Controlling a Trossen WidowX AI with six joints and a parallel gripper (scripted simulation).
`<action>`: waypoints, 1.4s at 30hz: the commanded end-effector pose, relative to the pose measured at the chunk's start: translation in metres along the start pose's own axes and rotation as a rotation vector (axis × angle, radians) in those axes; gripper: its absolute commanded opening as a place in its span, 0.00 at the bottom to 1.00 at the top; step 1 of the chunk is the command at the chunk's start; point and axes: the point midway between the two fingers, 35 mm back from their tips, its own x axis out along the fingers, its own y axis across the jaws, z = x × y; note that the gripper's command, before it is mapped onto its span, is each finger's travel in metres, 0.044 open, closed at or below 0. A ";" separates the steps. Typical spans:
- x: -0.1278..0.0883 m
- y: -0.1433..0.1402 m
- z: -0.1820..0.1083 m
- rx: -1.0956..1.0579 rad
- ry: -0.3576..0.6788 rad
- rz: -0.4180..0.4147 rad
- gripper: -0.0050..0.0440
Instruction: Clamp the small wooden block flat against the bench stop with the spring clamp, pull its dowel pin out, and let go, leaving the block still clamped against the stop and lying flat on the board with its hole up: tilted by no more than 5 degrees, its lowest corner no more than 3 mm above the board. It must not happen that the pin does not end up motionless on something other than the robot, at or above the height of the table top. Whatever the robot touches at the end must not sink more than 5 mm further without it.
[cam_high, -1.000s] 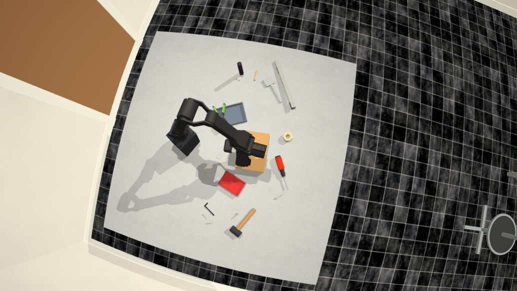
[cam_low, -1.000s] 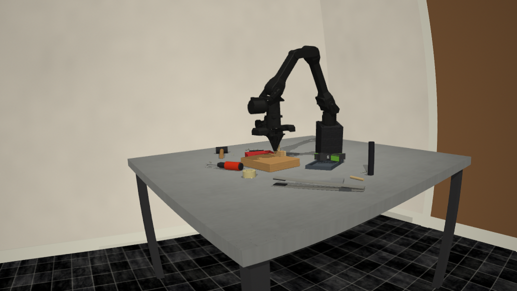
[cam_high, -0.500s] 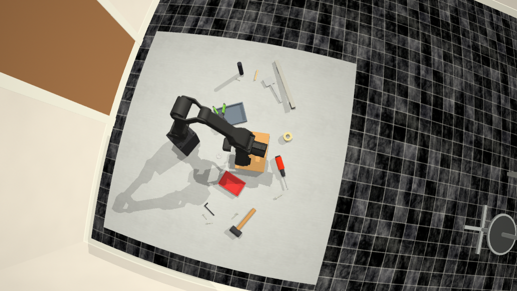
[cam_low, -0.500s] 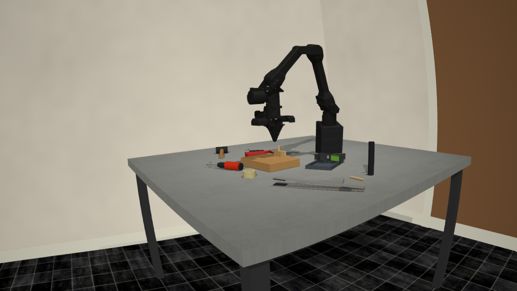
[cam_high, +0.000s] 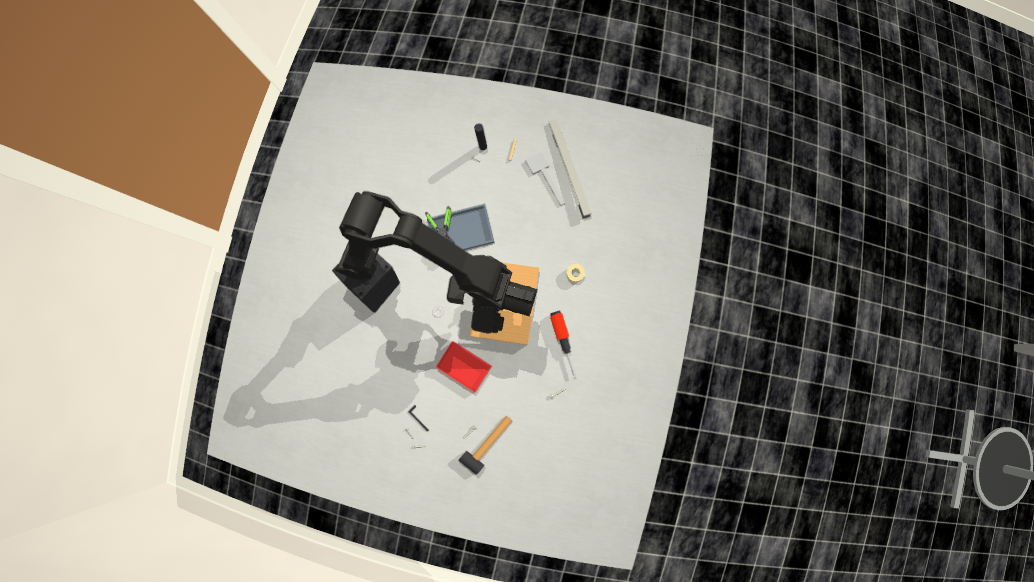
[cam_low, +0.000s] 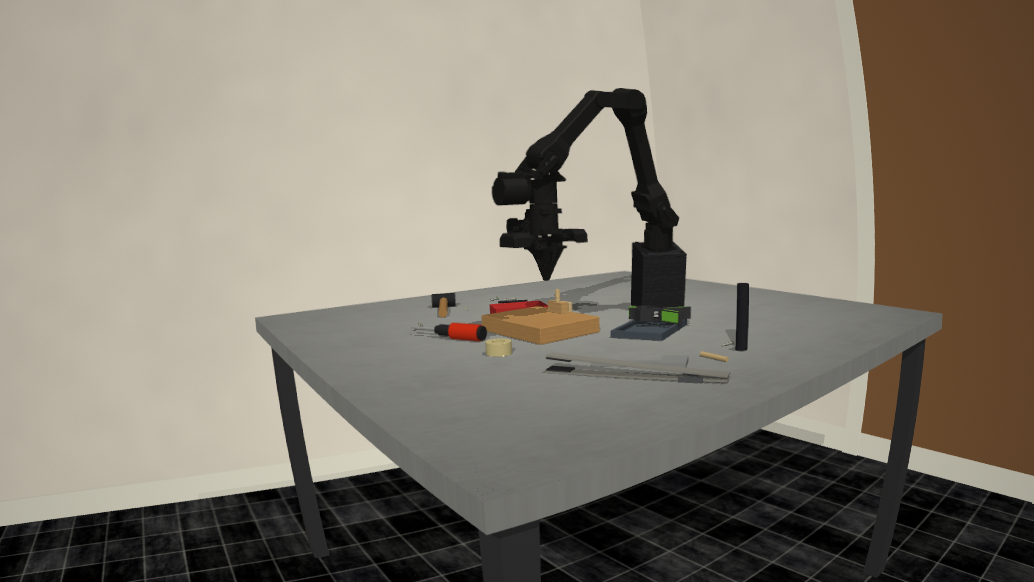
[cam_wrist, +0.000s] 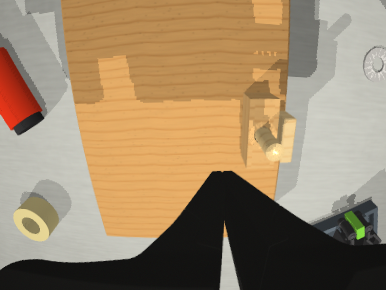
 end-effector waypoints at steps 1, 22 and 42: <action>0.004 0.002 0.001 -0.003 0.001 -0.005 0.10; 0.005 0.002 0.002 -0.004 0.001 -0.006 0.10; 0.024 0.003 0.003 -0.005 -0.005 -0.007 0.10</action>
